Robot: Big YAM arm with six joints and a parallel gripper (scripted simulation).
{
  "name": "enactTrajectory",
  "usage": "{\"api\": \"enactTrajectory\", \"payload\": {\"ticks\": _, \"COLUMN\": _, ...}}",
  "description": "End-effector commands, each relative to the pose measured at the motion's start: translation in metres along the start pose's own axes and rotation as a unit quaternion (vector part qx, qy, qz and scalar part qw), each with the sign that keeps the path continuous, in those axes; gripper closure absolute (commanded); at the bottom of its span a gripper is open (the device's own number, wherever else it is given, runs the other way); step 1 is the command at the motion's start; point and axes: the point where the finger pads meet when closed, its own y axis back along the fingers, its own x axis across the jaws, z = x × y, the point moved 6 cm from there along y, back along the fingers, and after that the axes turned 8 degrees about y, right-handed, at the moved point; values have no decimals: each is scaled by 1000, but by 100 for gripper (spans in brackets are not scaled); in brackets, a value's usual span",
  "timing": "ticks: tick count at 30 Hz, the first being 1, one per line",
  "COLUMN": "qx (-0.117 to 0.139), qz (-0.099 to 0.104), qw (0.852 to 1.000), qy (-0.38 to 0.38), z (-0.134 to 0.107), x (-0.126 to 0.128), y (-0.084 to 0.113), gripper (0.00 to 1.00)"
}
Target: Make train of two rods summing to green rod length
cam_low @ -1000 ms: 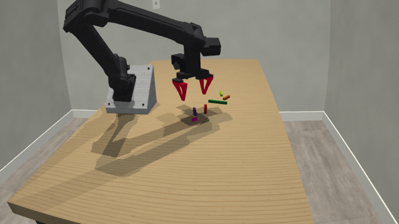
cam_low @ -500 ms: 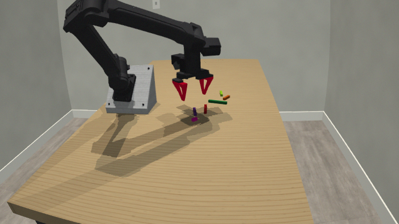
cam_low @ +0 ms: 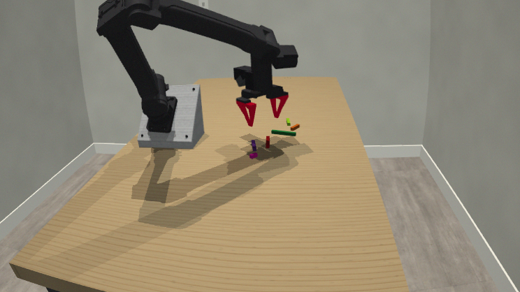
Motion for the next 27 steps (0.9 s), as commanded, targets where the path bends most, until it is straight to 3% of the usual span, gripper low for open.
{"api": "enactTrajectory", "payload": {"ticks": 1, "qx": 14, "qz": -21, "qw": 999, "qy": -21, "z": -22, "x": -65, "y": 12, "gripper": 0}}
{"api": "enactTrajectory", "payload": {"ticks": 4, "qx": 16, "qz": -21, "qw": 999, "qy": -21, "z": -22, "x": -94, "y": 10, "gripper": 0}}
{"api": "enactTrajectory", "payload": {"ticks": 6, "qx": 4, "qz": -10, "qw": 999, "qy": -31, "z": -30, "x": -87, "y": -1, "gripper": 0}}
{"api": "enactTrajectory", "payload": {"ticks": 9, "qx": 2, "qz": -4, "qw": 1000, "qy": -22, "z": -20, "x": -73, "y": -1, "gripper": 0}}
{"api": "enactTrajectory", "payload": {"ticks": 11, "qx": 17, "qz": -22, "qw": 999, "qy": -23, "z": -26, "x": -86, "y": 17, "gripper": 0}}
{"api": "enactTrajectory", "payload": {"ticks": 27, "qx": 9, "qz": -14, "qw": 1000, "qy": -24, "z": -27, "x": -85, "y": 8, "gripper": 0}}
